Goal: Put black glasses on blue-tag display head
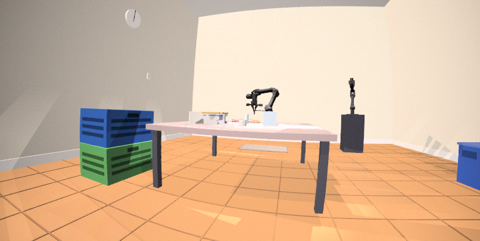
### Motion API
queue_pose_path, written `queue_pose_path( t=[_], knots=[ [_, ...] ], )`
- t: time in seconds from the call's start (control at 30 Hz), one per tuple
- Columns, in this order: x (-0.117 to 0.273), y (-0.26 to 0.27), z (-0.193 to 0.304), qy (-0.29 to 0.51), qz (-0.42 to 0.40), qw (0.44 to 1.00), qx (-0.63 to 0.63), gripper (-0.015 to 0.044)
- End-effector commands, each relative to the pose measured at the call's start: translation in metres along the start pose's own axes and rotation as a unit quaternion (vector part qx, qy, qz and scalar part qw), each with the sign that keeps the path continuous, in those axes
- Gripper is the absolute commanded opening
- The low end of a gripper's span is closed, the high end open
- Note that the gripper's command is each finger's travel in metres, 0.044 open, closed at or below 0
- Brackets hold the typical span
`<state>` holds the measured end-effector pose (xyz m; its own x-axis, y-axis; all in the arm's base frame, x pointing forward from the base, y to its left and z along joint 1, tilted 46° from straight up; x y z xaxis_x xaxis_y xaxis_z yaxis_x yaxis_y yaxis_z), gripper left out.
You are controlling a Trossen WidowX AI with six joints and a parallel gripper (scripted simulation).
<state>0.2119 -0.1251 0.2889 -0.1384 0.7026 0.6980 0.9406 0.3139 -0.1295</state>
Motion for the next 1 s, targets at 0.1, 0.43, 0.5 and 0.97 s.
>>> queue_pose_path(
  t=[0.1,0.43,0.5,0.97],
  knots=[
    [-0.001,0.002,0.002,0.0,0.003,0.992,0.123,0.0],
    [-0.001,0.006,0.005,0.001,0.003,0.953,0.304,0.0],
    [-0.001,0.006,0.006,0.001,0.003,0.941,0.339,0.0],
    [-0.001,0.011,0.011,0.002,0.002,0.822,0.569,0.0]
  ],
)
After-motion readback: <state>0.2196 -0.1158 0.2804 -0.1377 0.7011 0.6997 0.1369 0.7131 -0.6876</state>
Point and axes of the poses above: the point midway between the two fingers, 35 mm back from their tips, its own x axis back along the fingers, its own y axis across the jaws, z = x × y, the point moved 1 cm from there along x, back along the fingers
